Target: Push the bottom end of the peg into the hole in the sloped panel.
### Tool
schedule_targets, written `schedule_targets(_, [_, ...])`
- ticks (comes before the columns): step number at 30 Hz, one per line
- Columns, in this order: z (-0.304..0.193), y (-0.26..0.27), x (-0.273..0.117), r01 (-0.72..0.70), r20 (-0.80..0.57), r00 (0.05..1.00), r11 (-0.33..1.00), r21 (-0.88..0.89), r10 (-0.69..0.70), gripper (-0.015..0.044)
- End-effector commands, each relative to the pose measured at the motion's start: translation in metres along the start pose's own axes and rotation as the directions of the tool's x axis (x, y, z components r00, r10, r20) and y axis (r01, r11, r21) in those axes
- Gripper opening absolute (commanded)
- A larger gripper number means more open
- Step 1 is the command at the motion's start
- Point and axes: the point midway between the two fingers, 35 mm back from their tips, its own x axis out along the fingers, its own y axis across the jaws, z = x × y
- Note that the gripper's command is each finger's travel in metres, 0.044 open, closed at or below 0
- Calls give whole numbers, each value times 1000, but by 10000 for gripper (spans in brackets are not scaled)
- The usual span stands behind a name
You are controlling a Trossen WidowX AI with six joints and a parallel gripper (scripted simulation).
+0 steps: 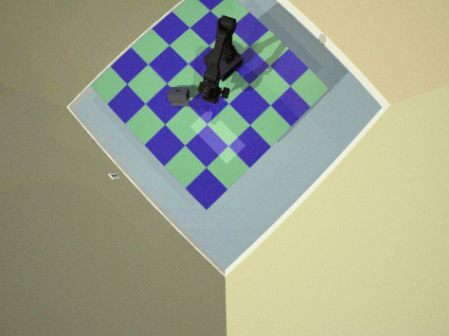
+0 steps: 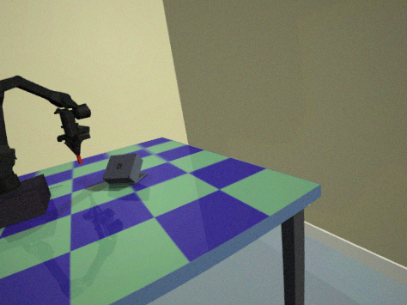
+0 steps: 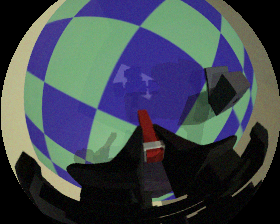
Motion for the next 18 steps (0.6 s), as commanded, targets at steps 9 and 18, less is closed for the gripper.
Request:
schedule_targets(9, [3,-13,-2,-35,12,999,997,72,34,0])
schedule_targets(18, [4,-23,-3,-60,23,998,990,124,58,0])
